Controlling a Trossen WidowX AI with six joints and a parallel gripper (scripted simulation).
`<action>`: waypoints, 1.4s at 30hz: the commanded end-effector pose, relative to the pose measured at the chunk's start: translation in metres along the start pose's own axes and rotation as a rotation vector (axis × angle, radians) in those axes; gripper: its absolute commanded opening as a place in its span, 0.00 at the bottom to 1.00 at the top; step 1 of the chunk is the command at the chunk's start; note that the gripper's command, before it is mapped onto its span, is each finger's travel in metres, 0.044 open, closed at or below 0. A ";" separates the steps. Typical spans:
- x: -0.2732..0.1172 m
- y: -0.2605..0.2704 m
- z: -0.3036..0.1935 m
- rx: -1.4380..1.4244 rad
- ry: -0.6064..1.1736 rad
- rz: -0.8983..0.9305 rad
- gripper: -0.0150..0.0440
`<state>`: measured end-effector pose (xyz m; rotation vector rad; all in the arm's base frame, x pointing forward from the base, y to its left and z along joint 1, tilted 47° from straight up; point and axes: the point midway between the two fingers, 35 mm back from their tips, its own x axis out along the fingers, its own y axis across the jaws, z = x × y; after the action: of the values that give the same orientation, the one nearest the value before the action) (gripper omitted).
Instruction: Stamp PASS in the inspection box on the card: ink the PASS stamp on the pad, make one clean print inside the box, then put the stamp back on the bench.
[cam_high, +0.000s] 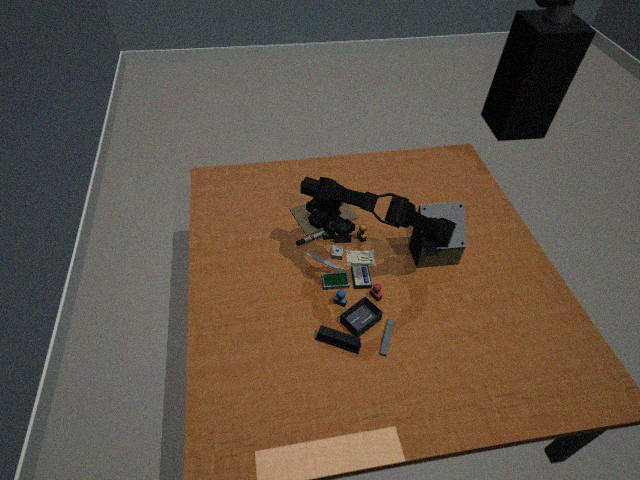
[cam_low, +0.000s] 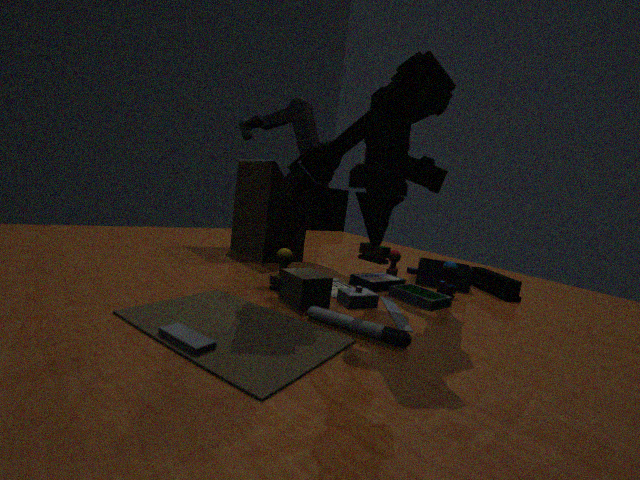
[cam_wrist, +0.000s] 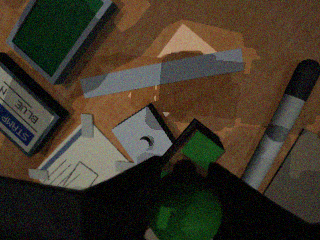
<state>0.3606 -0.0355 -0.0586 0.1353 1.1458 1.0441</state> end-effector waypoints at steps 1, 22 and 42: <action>0.004 -0.008 0.006 0.006 0.000 0.008 0.25; 0.030 -0.017 0.014 0.006 0.000 0.008 0.25; 0.063 -0.016 0.013 0.005 -0.002 0.010 0.25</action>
<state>0.3847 0.0024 -0.0996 0.1366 1.1424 1.0460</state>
